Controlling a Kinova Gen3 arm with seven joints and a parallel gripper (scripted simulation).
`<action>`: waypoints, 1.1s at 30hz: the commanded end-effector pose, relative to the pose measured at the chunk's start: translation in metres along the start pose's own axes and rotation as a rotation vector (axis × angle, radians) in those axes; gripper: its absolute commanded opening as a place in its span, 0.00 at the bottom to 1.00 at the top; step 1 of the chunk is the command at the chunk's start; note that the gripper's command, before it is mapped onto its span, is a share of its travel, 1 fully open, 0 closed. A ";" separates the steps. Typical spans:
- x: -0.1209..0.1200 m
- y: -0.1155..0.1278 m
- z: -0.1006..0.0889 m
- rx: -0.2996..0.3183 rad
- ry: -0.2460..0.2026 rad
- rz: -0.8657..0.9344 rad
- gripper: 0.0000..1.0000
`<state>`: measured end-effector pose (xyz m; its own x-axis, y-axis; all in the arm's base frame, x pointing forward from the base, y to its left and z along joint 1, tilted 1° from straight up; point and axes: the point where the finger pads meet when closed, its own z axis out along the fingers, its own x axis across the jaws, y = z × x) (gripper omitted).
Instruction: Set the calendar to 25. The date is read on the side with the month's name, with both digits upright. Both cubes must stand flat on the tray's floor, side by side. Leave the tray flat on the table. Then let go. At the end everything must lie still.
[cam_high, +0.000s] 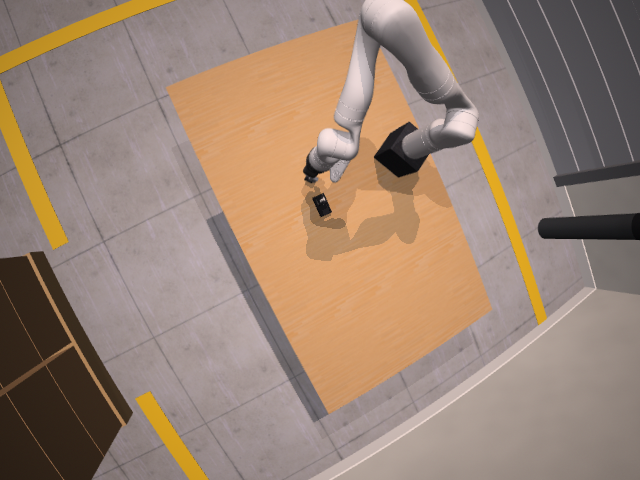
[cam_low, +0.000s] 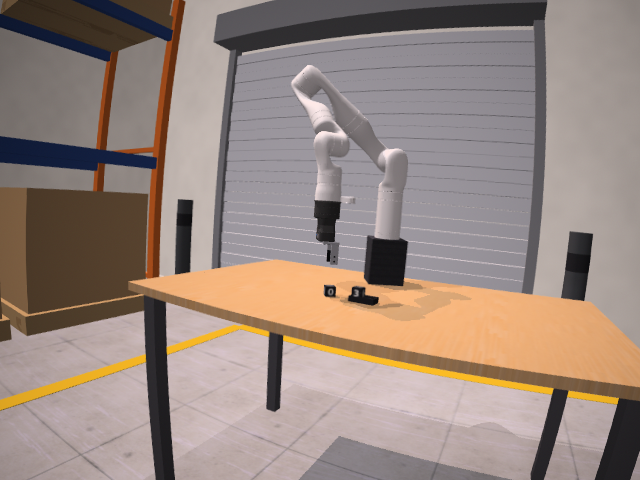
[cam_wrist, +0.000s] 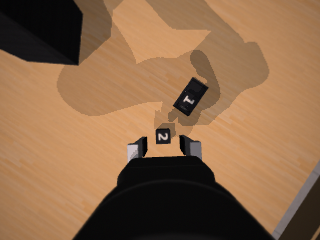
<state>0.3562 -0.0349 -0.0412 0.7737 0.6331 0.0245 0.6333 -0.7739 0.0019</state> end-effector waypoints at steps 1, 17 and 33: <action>0.000 0.000 0.000 -0.001 0.001 0.000 1.00; 0.001 -0.002 0.001 -0.001 -0.001 0.094 1.00; 0.004 -0.006 0.005 -0.001 -0.004 0.452 1.00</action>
<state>0.3549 -0.0286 -0.0468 0.9713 0.2375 0.0151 0.2377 -0.9713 -0.0135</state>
